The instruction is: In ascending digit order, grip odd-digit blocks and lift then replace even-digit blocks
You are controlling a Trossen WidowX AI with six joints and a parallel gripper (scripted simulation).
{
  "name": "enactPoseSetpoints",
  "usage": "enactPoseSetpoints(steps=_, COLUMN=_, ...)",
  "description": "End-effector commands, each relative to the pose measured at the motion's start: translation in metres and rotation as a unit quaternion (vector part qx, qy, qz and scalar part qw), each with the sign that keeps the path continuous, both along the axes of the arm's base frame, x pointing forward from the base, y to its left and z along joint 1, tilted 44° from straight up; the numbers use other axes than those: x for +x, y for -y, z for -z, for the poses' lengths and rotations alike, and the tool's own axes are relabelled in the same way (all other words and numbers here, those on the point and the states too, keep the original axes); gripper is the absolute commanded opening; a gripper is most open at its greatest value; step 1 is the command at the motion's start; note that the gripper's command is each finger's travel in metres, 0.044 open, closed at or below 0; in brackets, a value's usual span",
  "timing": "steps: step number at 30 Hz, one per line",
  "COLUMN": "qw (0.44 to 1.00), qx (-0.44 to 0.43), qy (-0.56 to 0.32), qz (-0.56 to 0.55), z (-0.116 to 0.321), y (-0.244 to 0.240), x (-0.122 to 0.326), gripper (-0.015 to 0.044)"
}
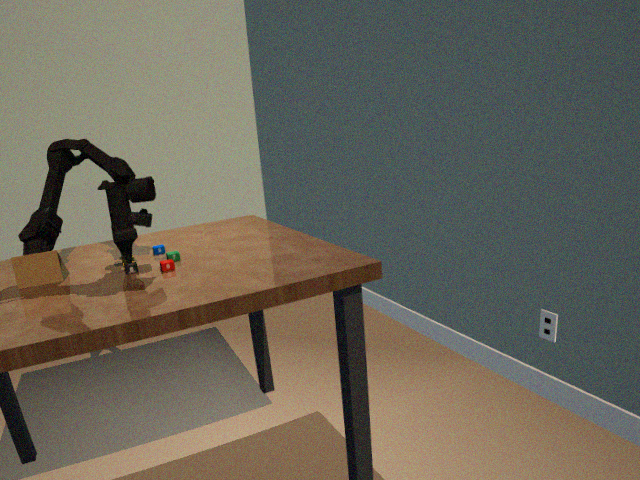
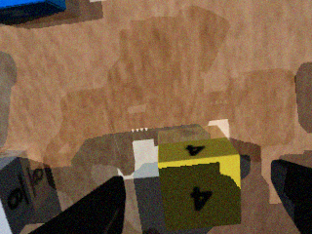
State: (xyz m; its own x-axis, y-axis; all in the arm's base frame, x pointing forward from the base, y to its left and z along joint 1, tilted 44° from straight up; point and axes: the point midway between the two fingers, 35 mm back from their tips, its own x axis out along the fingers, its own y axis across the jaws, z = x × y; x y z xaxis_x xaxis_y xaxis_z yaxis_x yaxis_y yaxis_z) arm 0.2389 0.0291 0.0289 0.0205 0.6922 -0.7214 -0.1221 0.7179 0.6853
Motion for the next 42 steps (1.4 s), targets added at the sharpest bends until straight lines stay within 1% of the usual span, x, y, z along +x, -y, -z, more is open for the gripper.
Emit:
enactPoseSetpoints(steps=1, qw=1.0, qx=0.002, qy=0.0, qz=0.002, z=0.0, y=-0.001, x=0.0, gripper=0.04)
enactPoseSetpoints(steps=4, qw=1.0, qx=0.002, qy=0.0, qz=0.002, z=-0.002, y=0.002, x=0.0, gripper=0.04)
enactPoseSetpoints(steps=7, qw=1.0, qx=0.001, qy=0.0, qz=0.002, z=-0.024, y=0.023, x=0.0, gripper=0.04)
enactPoseSetpoints(steps=12, qw=1.0, qx=0.001, qy=0.0, qz=0.002, z=-0.026, y=0.025, x=0.0, gripper=0.04)
enactPoseSetpoints(steps=14, qw=1.0, qx=0.001, qy=0.0, qz=0.002, z=-0.032, y=0.031, x=0.001, gripper=0.0348)
enactPoseSetpoints(steps=19, qw=1.0, qx=0.0, qy=-0.001, qz=0.002, z=-0.077, y=0.076, x=-0.001, gripper=0.0216)
enactPoseSetpoints(steps=22, qw=1.0, qx=0.0, qy=-0.001, qz=0.002, z=-0.084, y=0.081, x=-0.002, gripper=0.0138)
enactPoseSetpoints(steps=23, qw=1.0, qx=0.0, qy=-0.001, qz=0.002, z=-0.084, y=0.081, x=-0.002, gripper=0.012)
enactPoseSetpoints(steps=34, qw=1.0, qx=0.0, qy=-0.001, qz=0.002, z=-0.082, y=0.083, x=-0.002, gripper=0.012)
enactPoseSetpoints(steps=36, qw=1.0, qx=-0.001, qy=-0.001, qz=0.002, z=-0.072, y=0.096, x=0.003, gripper=0.012)
enactPoseSetpoints(steps=42, qw=1.0, qx=-0.003, qy=0.0, qz=0.002, z=-0.016, y=0.155, x=0.014, gripper=0.012)
